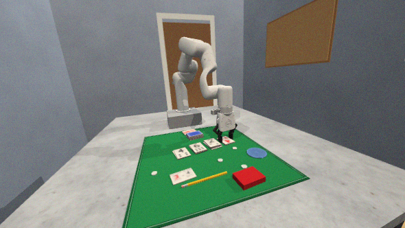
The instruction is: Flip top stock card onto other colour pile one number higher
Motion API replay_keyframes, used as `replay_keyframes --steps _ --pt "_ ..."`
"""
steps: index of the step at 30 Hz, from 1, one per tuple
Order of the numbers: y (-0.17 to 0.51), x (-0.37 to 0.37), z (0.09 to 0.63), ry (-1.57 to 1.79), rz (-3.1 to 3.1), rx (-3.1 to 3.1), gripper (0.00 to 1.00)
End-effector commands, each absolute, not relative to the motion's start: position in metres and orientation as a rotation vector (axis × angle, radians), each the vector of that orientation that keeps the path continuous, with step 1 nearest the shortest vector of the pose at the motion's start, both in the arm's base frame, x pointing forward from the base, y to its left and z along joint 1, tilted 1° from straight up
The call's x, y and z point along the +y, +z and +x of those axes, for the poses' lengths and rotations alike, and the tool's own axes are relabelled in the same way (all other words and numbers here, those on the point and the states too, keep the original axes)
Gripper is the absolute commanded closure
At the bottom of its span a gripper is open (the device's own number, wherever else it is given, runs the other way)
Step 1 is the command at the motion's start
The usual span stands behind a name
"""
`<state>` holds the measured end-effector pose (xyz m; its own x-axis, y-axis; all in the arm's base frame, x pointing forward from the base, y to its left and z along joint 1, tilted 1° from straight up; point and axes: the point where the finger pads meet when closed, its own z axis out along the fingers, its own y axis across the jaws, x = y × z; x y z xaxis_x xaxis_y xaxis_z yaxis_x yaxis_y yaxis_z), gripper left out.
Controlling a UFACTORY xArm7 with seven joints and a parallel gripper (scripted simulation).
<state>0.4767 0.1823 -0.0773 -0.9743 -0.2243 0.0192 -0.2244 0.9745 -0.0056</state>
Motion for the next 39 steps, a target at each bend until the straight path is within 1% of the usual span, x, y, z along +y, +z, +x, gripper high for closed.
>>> replay_keyframes --steps 1,2,3,39 --pt "-0.0756 0.183 0.4785 0.01 0.353 -3.108 0.26" --pt "-0.0756 0.183 0.4785 0.01 0.353 -3.108 0.26" --pt "-0.0756 0.183 0.4785 0.01 0.353 -3.108 0.13" --pt "-0.0756 0.183 0.4785 0.01 0.353 -3.108 0.13"
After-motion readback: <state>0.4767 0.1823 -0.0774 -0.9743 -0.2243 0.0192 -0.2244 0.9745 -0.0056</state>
